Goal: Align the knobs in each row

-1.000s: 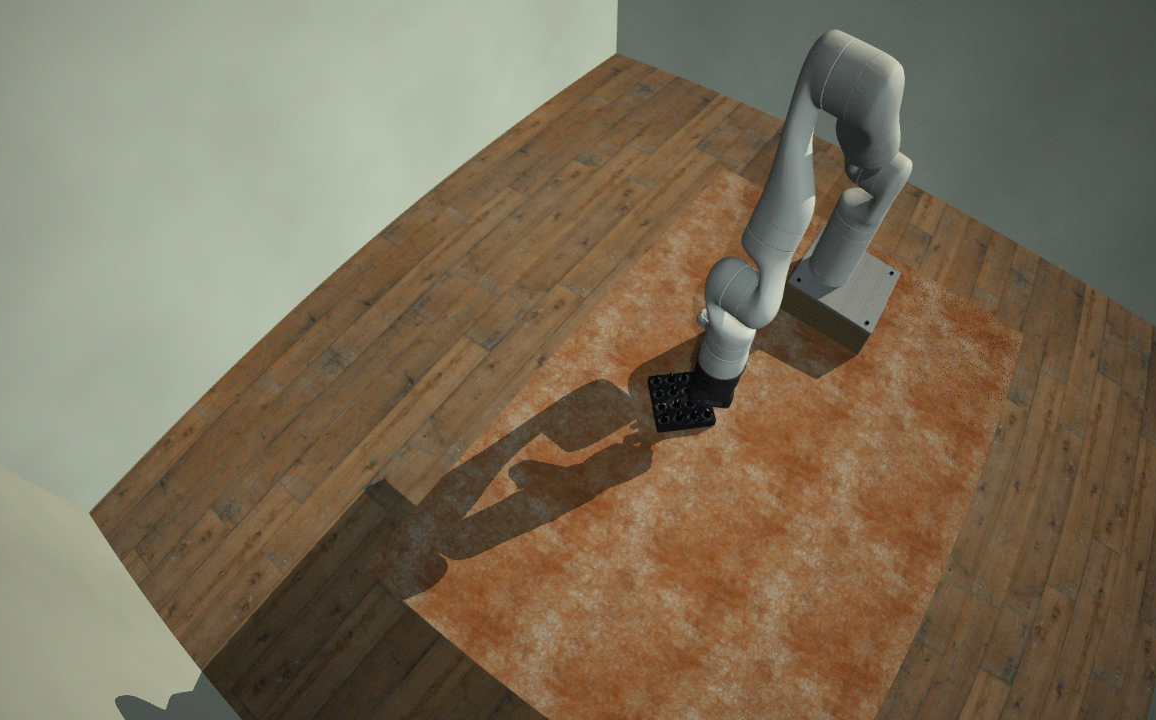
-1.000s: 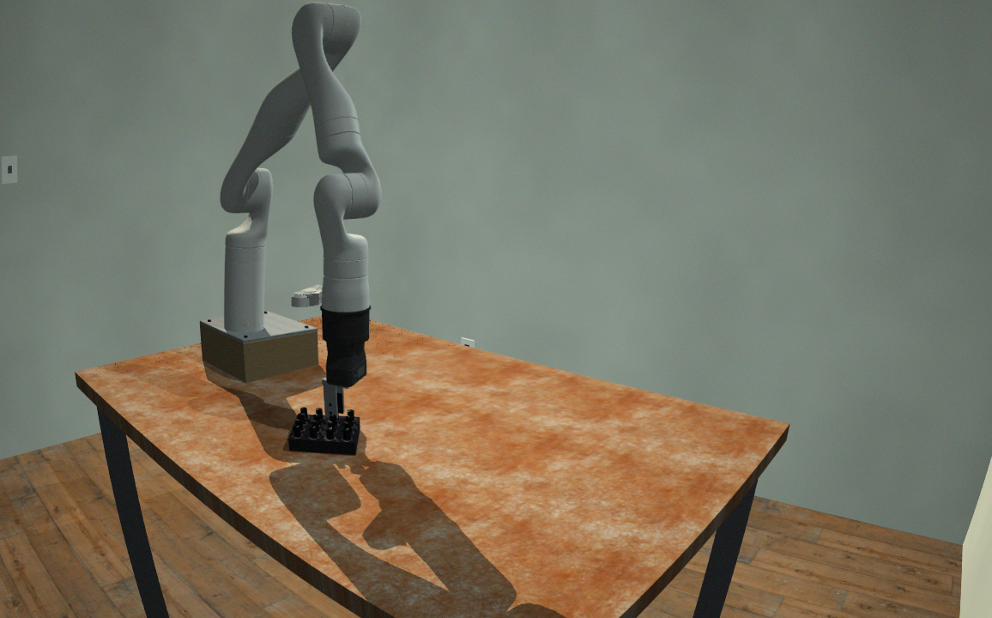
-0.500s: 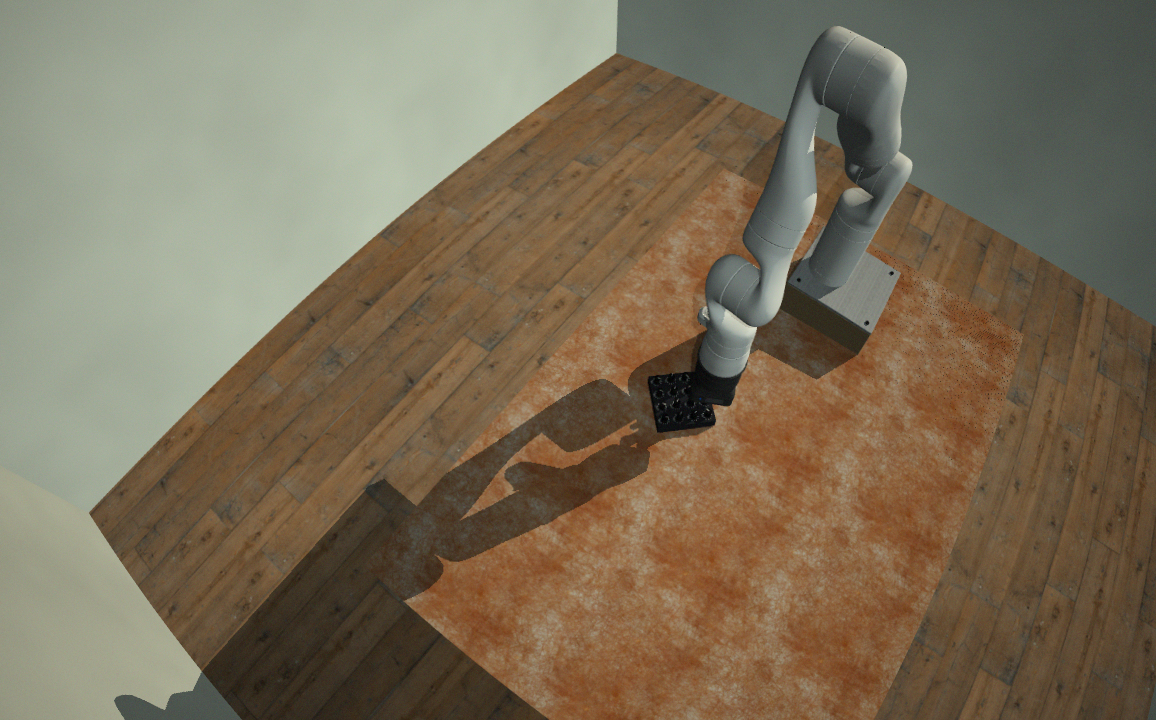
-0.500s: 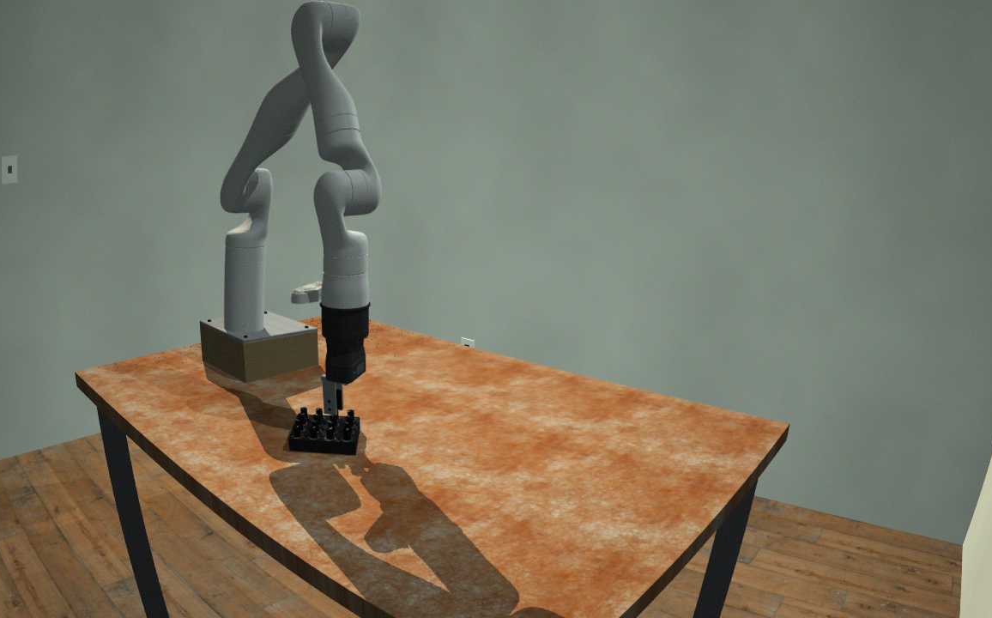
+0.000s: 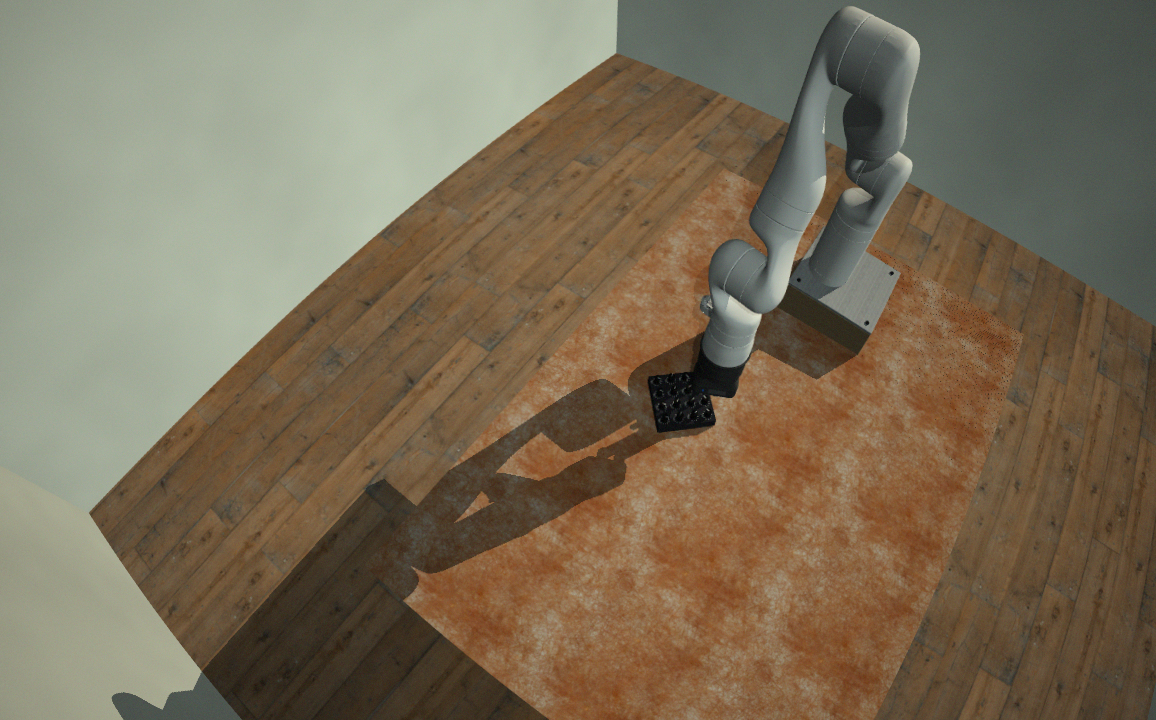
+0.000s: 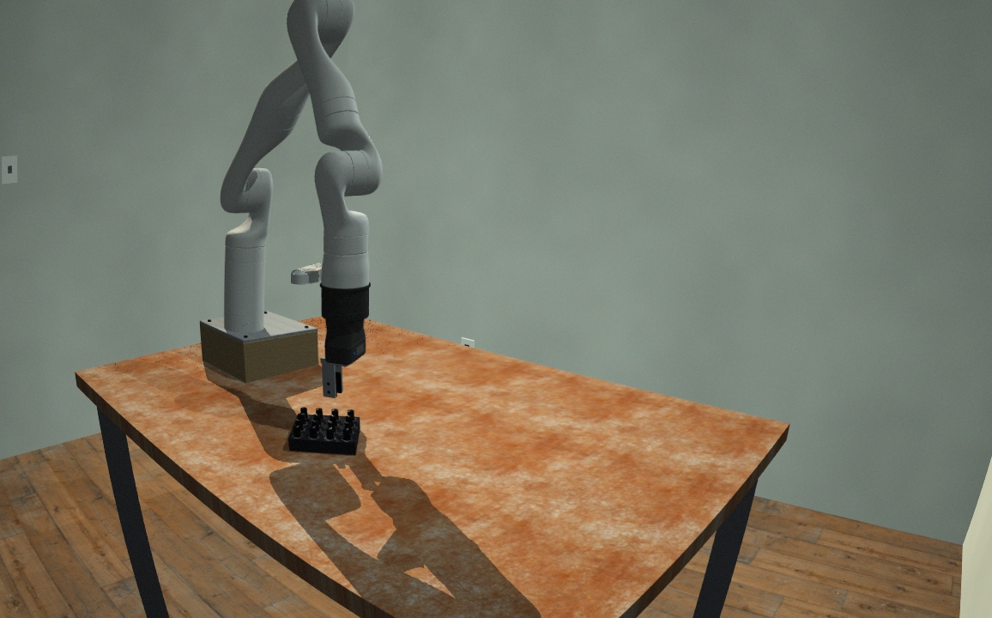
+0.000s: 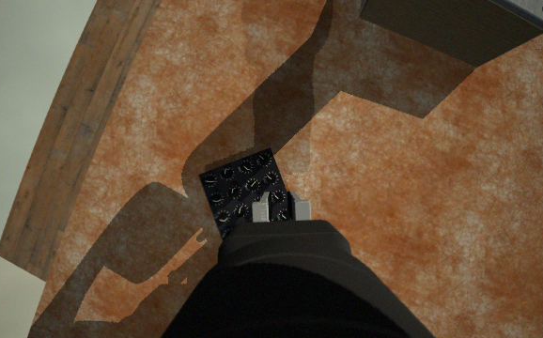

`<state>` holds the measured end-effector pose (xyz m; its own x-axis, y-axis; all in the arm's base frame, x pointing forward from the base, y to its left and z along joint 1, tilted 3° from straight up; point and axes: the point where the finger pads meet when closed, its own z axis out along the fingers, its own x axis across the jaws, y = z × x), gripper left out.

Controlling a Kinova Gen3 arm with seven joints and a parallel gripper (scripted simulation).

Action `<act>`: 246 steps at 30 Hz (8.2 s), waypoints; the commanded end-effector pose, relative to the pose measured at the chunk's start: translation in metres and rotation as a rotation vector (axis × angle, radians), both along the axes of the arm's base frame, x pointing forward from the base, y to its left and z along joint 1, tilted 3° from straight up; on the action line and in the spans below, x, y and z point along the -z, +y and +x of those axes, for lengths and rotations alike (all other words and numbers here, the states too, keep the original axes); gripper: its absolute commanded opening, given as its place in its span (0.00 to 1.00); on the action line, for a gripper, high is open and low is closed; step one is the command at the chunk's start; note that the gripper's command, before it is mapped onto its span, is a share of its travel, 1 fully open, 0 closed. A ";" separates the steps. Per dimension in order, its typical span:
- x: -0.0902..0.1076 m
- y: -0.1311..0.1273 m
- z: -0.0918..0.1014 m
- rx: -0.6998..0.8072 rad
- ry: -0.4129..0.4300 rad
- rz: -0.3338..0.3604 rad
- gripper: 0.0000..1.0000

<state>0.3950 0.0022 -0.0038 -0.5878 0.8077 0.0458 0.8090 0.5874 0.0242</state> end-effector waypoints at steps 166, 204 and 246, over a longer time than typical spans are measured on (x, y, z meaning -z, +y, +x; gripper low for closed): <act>0.023 -0.058 -0.008 1.259 0.059 -0.005 0.46; 0.029 -0.058 -0.008 1.259 0.059 -0.005 0.46; 0.037 -0.057 -0.008 1.259 0.059 -0.005 0.46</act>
